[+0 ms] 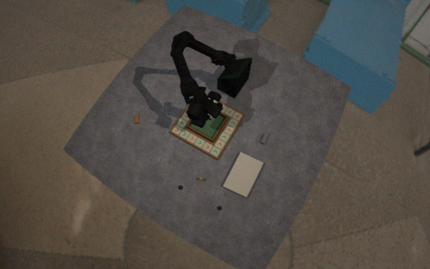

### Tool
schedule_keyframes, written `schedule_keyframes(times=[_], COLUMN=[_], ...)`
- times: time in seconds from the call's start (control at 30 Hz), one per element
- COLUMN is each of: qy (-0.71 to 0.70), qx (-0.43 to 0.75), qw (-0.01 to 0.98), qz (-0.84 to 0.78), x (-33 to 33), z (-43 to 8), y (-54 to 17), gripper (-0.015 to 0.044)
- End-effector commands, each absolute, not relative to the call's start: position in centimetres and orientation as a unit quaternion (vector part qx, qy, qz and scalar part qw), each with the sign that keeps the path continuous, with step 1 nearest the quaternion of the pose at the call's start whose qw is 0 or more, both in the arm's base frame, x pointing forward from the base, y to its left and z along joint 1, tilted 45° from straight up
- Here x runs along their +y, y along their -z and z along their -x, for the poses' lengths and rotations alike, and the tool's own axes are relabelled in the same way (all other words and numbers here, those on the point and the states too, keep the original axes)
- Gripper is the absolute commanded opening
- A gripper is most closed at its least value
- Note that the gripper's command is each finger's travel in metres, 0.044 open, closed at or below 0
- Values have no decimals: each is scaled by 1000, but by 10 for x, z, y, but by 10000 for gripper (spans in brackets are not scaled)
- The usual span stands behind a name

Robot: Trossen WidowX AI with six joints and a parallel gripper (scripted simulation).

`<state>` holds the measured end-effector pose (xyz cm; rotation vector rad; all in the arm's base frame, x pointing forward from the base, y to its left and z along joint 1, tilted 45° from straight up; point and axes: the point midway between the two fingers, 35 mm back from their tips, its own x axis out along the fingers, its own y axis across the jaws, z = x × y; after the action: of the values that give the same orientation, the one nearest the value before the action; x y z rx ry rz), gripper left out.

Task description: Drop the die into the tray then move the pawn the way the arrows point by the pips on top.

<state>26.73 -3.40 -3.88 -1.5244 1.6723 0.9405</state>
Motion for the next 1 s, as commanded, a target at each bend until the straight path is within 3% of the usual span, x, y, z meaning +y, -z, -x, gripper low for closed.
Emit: schedule_keyframes(times=[0.0, 0.5, 0.77, 0.97], qy=[-401, -510, -512, -512], qx=[623, 489, 481, 481], qw=[371, 513, 520, 520], qz=[560, 487, 486, 486], x=[-34, -36, -36, -36], z=[-264, -263, -276, -272], y=[41, 45, -3, 0], gripper=[0, 0, 0, 0])
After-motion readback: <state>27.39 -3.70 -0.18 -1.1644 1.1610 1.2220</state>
